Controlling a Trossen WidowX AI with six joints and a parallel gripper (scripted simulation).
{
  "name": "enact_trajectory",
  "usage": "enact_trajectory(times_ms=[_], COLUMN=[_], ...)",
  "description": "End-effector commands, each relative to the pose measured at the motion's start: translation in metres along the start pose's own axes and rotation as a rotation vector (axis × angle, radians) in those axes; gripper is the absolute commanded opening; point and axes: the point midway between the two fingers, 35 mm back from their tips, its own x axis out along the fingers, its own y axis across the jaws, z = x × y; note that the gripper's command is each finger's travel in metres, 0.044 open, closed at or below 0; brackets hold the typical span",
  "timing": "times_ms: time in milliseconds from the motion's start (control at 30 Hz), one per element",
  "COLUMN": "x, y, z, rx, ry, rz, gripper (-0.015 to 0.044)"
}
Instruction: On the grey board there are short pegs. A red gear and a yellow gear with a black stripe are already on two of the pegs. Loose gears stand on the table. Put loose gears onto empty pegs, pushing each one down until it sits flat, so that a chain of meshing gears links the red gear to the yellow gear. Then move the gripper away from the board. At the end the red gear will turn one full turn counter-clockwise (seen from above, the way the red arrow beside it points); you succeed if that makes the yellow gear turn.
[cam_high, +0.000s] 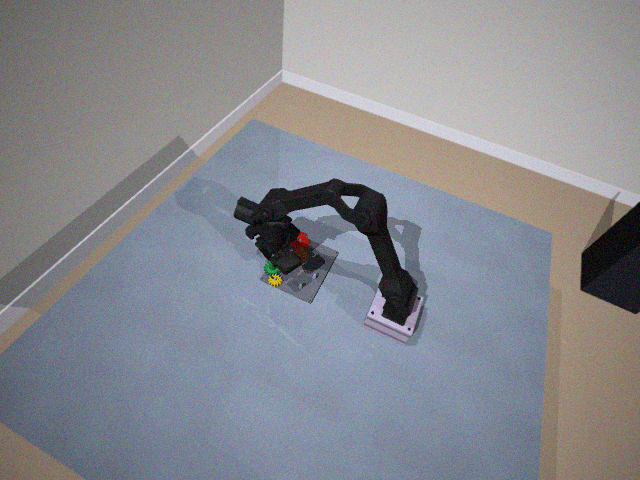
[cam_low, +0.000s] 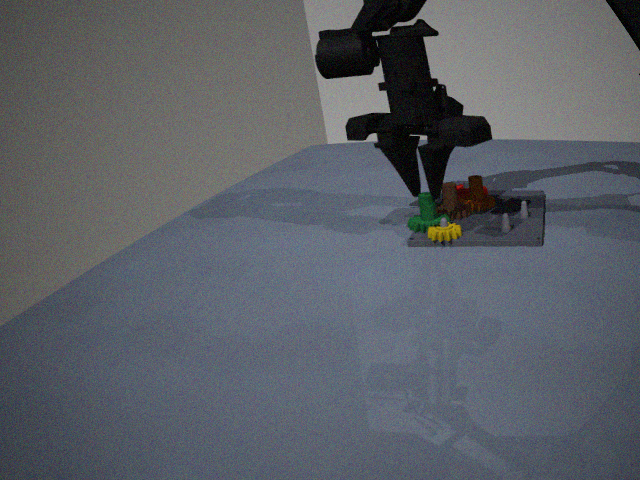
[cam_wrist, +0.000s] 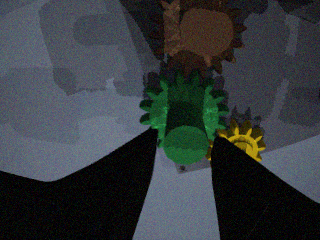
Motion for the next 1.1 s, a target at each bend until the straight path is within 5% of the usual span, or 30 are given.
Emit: enact_trajectory(times_ms=[0, 233, 400, 633, 1067], x=[-0.014, -0.042, -0.084, -0.087, -0.087], y=[0.001, 0.0, -0.002, -0.002, -0.002], z=[0.0, 0.0, 0.001, 0.001, 0.001], rx=[0.009, 0.009, 0.003, 0.003, 0.003], ry=[0.001, 0.001, 0.003, 0.003, 0.003], rz=[0.0, 0.0, 0.007, 0.007, 0.007], gripper=[0.014, 0.014, 0.0271, 0.044, 0.044])
